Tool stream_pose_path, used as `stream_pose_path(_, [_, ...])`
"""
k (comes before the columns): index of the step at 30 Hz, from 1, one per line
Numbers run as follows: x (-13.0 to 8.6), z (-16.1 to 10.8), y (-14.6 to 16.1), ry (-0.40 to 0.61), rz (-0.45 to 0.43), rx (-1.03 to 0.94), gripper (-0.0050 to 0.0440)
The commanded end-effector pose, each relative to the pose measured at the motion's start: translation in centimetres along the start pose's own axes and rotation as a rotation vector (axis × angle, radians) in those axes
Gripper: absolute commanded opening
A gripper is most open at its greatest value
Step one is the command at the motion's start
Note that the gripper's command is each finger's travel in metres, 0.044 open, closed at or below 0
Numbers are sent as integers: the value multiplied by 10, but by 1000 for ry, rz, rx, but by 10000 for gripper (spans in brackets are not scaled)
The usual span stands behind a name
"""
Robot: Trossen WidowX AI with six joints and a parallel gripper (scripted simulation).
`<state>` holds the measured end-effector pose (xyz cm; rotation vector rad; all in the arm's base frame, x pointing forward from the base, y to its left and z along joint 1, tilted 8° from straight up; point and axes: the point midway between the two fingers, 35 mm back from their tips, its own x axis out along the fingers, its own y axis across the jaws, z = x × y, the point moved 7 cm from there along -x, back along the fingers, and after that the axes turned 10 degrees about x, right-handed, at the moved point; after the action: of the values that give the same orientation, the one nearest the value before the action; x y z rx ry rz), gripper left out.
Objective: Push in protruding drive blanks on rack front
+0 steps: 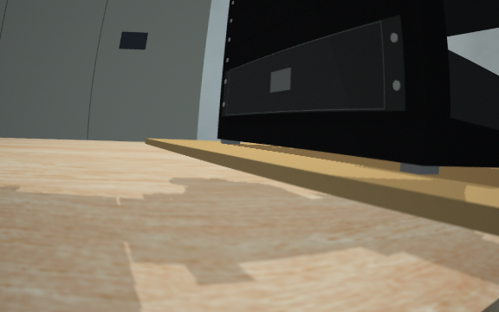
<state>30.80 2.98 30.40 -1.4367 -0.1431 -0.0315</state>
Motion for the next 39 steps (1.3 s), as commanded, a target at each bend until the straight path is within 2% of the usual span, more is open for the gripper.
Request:
stream_pose_path(1, [3,1,-8,-2,-21,5,-50])
stream_pose_path(12, [13,1,-8,-2,-21,5,-50])
stream_pose_path(23, [13,1,-8,-2,-21,5,-50])
stream_pose_path(29, [23,0,-8,-2,-21,5,-50])
stream_pose_path(39, [23,0,-8,-2,-21,5,-50])
